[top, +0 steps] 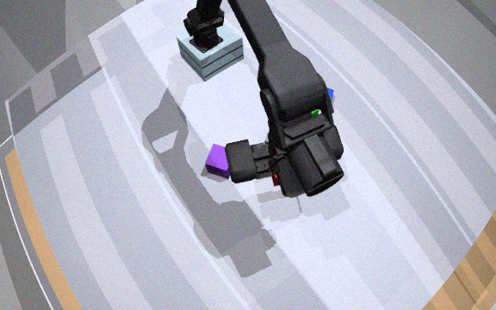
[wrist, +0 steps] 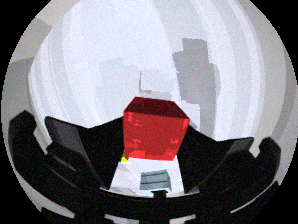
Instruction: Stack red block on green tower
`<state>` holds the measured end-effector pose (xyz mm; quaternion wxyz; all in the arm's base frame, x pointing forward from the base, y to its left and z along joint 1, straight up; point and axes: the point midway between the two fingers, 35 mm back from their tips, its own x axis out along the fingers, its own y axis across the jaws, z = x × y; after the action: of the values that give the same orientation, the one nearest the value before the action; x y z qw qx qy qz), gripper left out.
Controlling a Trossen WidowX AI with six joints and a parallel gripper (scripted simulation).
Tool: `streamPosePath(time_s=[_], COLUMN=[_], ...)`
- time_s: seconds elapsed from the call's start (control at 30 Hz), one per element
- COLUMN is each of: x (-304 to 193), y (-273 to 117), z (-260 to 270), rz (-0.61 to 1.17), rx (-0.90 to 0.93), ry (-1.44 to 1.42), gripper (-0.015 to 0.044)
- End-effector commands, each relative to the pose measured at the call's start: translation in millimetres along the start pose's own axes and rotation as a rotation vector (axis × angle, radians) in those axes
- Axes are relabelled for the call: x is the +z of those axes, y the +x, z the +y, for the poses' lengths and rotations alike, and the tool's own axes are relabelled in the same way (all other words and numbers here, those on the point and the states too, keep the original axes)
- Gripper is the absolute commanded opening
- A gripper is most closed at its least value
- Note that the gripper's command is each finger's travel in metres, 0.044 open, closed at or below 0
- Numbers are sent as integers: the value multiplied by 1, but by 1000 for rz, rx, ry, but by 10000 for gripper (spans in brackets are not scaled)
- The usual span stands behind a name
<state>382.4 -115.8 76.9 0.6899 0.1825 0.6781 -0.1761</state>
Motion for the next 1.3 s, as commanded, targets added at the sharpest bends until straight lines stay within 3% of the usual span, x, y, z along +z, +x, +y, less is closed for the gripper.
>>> streamPosePath(time_s=[0.0,0.87,1.27], x=[-14,-141,-143], y=[-7,2,25], z=[17,90,91], rz=[-15,-9,-9], rx=[10,3,2], ry=[1,-18,-18], gripper=[0,0,0])
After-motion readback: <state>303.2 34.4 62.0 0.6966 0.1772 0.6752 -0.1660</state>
